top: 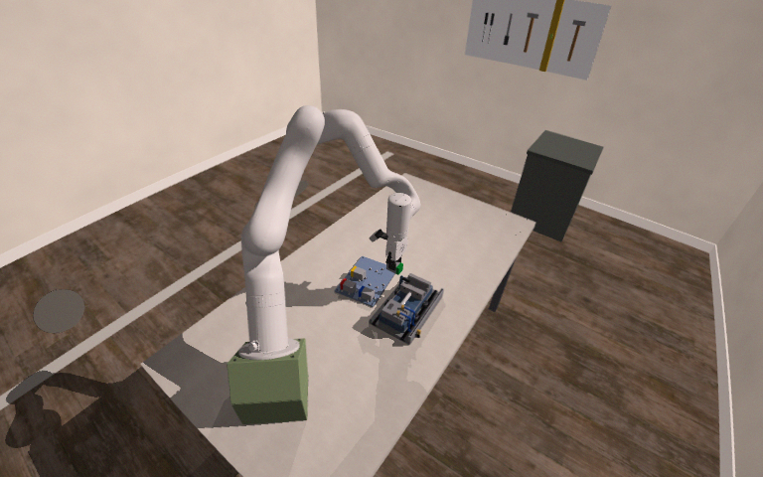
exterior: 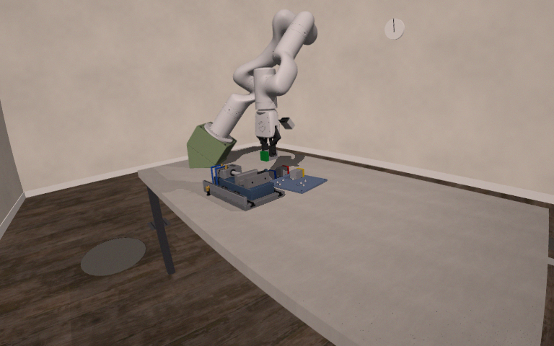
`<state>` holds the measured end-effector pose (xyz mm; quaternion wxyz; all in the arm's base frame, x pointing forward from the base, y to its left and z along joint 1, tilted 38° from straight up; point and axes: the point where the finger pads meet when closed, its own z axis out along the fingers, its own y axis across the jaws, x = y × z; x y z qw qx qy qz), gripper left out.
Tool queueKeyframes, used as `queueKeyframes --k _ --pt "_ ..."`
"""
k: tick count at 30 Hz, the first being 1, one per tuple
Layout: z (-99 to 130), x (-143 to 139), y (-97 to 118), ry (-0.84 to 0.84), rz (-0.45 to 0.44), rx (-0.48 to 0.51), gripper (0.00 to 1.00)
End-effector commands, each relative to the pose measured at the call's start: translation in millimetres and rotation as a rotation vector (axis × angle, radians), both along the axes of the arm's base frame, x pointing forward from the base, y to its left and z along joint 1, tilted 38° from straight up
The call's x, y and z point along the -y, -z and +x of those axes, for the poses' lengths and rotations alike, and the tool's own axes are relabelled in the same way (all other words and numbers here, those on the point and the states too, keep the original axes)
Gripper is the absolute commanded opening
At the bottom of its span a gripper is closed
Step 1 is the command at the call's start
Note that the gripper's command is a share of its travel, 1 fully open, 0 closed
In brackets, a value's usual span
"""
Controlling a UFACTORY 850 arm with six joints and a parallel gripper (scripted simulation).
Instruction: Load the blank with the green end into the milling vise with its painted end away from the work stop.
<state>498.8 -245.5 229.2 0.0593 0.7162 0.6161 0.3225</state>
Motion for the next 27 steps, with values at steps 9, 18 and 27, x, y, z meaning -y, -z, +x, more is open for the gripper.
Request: queueKeyframes --k 9,18,27 --pt "2 20 7 0.000 -0.001 0.001 0.00" --pt "6 70 27 0.000 -0.001 0.001 0.00" --pt "6 79 31 0.000 -0.001 0.001 0.00"
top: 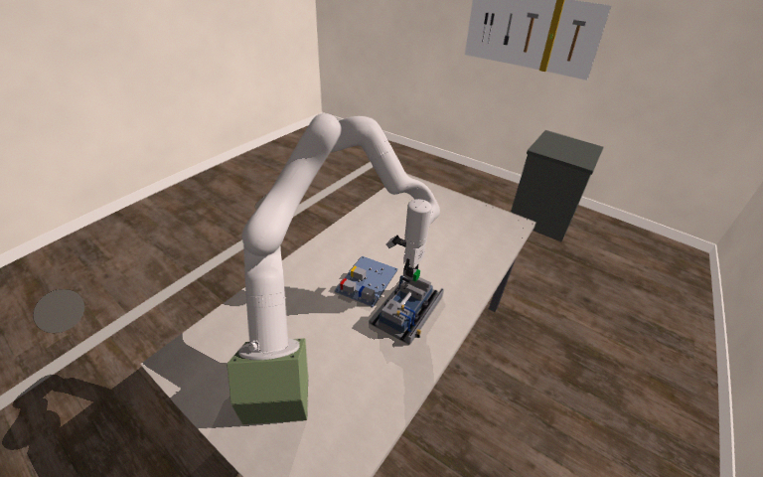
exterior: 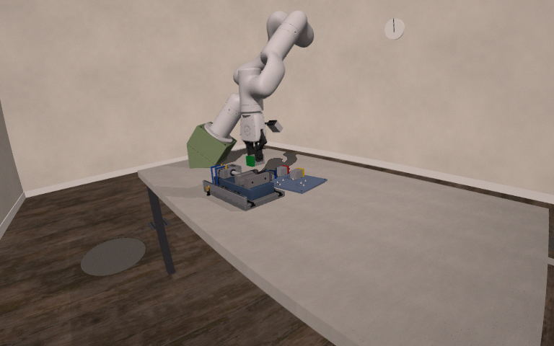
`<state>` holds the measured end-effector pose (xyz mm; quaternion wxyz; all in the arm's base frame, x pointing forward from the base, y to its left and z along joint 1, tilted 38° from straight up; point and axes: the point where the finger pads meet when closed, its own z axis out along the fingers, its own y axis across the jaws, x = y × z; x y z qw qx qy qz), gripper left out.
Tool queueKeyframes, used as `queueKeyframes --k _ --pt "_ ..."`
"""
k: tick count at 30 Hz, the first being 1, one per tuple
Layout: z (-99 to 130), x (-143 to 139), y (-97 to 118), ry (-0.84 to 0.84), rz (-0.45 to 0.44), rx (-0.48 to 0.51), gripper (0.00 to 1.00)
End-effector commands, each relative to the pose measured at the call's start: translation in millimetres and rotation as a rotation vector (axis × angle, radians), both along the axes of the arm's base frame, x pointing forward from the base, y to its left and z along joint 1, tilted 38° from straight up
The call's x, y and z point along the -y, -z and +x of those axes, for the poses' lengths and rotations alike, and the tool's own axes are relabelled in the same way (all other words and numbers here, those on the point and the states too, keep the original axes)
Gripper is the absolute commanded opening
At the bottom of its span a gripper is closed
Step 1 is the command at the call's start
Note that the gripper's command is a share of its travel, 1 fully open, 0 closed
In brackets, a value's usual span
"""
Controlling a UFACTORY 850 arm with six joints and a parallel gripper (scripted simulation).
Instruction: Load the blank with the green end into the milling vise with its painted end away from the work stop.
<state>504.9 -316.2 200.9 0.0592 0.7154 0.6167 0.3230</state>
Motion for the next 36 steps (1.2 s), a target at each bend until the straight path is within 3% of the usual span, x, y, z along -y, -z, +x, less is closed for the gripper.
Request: queueKeyframes --k 1,8,36 --pt "1 13 5 0.002 -0.001 0.000 0.00" --pt "3 47 19 0.002 -0.001 0.000 0.00" --pt "2 36 14 0.002 -0.001 0.000 0.00"
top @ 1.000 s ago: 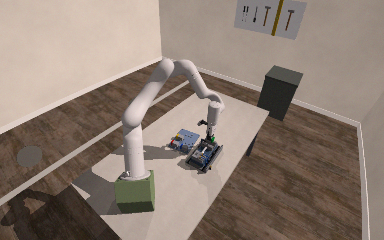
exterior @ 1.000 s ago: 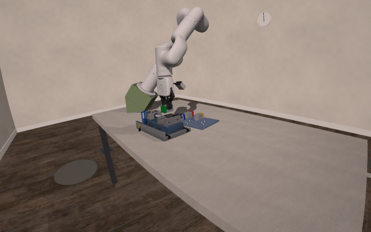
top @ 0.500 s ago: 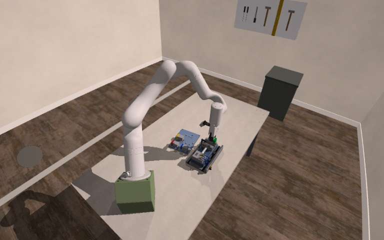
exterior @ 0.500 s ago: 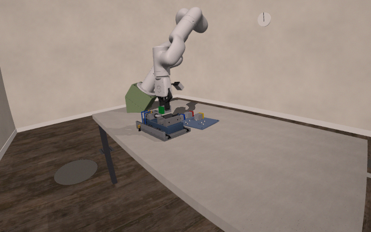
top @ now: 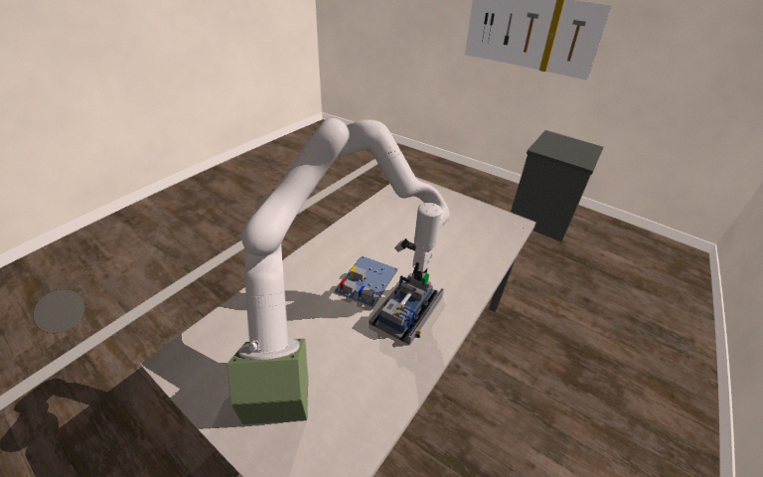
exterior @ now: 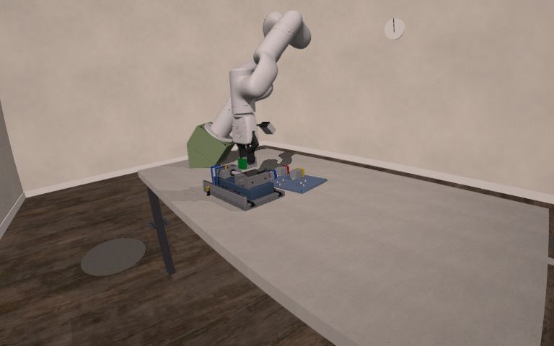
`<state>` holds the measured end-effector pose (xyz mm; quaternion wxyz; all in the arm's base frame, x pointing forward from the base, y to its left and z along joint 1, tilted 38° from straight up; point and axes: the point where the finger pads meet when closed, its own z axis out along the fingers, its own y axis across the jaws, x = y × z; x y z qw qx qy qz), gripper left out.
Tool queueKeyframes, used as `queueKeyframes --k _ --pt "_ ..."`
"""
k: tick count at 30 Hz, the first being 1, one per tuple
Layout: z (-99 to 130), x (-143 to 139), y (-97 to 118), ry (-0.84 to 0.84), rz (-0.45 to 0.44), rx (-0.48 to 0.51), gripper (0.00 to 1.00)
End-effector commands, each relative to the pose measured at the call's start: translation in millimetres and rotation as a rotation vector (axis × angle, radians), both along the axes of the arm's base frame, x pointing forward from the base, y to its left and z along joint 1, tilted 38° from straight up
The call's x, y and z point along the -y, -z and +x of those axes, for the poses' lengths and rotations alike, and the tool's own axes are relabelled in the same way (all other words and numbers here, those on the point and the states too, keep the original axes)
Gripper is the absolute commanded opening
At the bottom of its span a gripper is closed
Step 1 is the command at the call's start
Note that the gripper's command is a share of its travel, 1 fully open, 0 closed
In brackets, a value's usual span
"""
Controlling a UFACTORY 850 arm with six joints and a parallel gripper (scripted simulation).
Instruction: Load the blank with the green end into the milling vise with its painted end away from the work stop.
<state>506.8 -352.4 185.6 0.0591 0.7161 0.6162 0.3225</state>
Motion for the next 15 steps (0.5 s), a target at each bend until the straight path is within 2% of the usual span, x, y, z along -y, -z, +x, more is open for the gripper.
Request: queueKeyframes --k 1,15 --pt "0.2 -0.6 -1.4 0.001 -0.001 0.001 0.00" --pt "0.0 -3.4 -2.6 0.001 -0.001 0.001 0.00"
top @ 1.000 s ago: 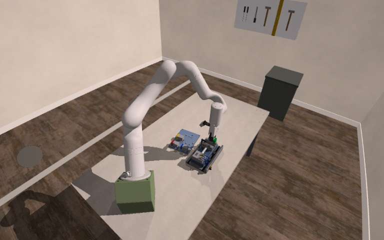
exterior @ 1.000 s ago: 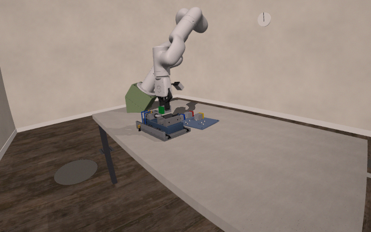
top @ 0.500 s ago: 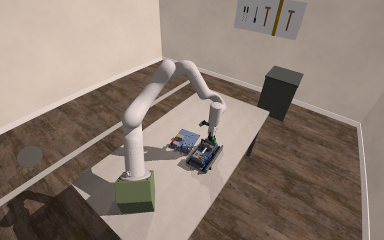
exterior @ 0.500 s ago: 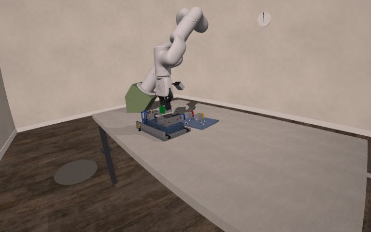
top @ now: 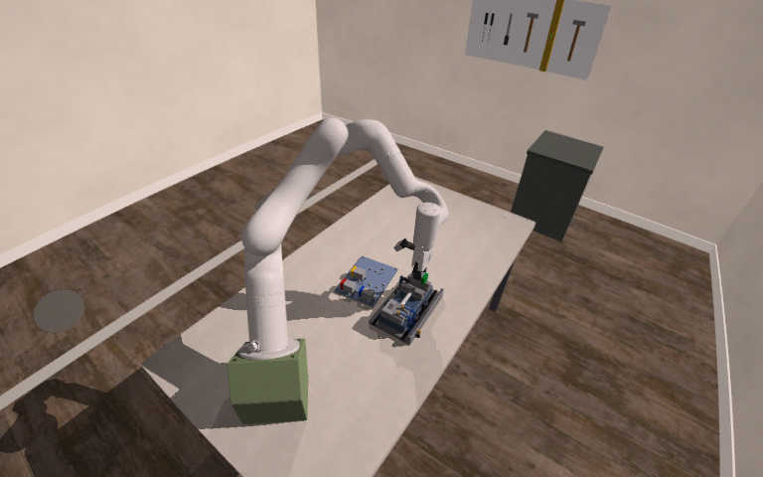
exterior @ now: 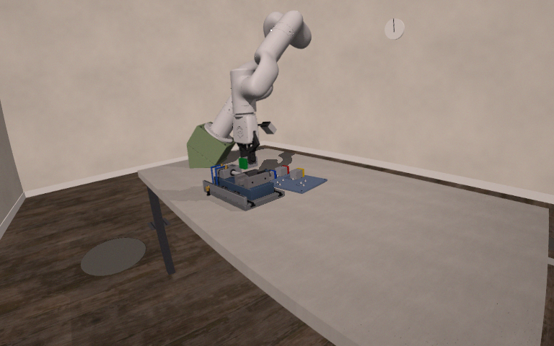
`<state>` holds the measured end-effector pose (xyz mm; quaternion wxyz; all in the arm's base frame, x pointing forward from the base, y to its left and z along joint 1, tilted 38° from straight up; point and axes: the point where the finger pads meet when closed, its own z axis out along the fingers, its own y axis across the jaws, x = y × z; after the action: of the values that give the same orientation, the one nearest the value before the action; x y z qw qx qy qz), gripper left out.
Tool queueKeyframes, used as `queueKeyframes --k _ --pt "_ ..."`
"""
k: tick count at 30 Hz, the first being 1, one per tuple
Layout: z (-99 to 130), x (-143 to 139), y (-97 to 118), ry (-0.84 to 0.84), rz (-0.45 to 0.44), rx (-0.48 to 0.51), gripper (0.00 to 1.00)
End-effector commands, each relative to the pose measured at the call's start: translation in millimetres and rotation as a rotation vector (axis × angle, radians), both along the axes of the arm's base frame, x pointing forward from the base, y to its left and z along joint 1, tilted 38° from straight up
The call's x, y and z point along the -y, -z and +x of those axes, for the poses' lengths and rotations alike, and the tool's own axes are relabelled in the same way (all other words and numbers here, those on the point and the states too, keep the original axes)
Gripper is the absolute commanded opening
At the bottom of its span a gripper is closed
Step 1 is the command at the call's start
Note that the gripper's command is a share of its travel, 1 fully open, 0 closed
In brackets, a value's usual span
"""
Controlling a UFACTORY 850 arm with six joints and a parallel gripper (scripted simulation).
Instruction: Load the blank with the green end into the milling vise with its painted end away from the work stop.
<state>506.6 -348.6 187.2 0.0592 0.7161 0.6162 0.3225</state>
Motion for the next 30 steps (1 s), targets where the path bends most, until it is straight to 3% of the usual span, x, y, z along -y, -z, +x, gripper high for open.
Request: queueKeyframes --k 1,30 --pt "0.2 0.1 -1.1 0.001 -0.001 0.001 0.00" --pt "0.0 -2.7 -2.3 0.001 -0.001 0.001 0.00"
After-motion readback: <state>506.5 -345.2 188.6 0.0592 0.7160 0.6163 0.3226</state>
